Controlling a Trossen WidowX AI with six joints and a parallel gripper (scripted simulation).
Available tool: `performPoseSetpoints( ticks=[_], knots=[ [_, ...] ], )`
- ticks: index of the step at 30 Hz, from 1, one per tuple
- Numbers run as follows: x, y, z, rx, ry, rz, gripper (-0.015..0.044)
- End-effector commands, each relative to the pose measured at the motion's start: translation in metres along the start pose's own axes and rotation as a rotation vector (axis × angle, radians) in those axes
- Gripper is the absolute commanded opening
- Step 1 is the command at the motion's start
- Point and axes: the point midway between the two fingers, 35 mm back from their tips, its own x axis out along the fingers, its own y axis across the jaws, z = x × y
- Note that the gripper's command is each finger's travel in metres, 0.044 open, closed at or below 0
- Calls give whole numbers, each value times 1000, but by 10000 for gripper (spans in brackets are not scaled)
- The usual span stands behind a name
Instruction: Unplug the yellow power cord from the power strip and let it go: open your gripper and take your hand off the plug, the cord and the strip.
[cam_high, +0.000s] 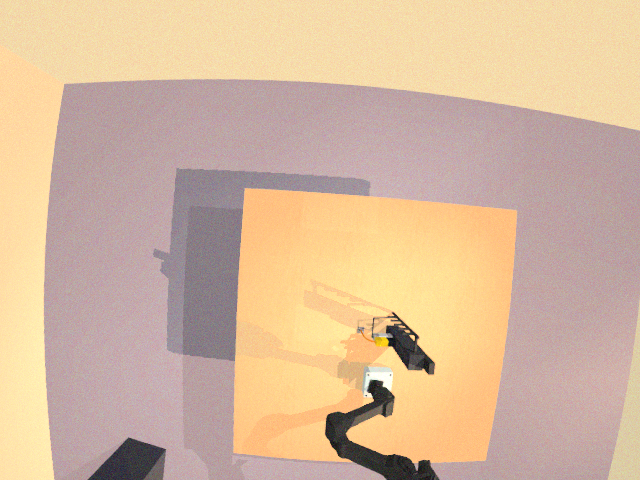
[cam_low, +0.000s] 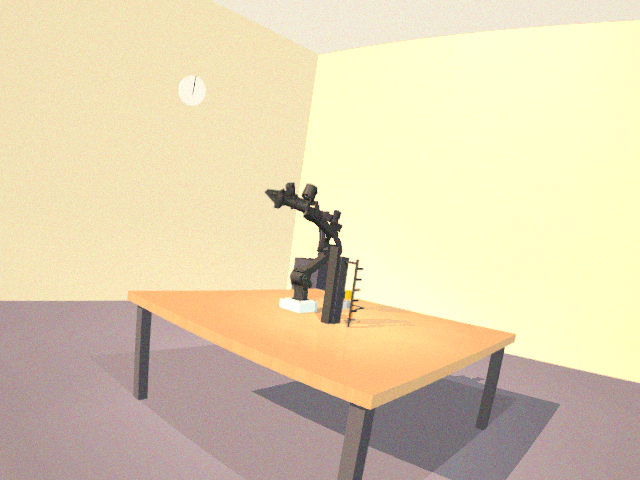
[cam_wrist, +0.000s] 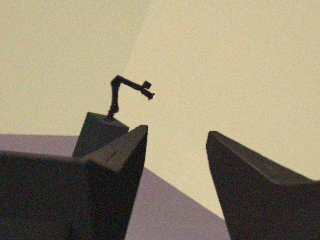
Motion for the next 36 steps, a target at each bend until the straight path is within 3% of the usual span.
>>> performPoseSetpoints(
  ticks=[1,8,16,26,36],
  knots=[
    [4,39,10,-25,-28,162,160],
    [-8,108,25,-65,-83,441,160],
    [-47,181,43,-114,-165,755,160],
    [-130,249,61,-181,-293,1130,160],
    [-230,281,73,-245,-446,1463,160]
  ],
)
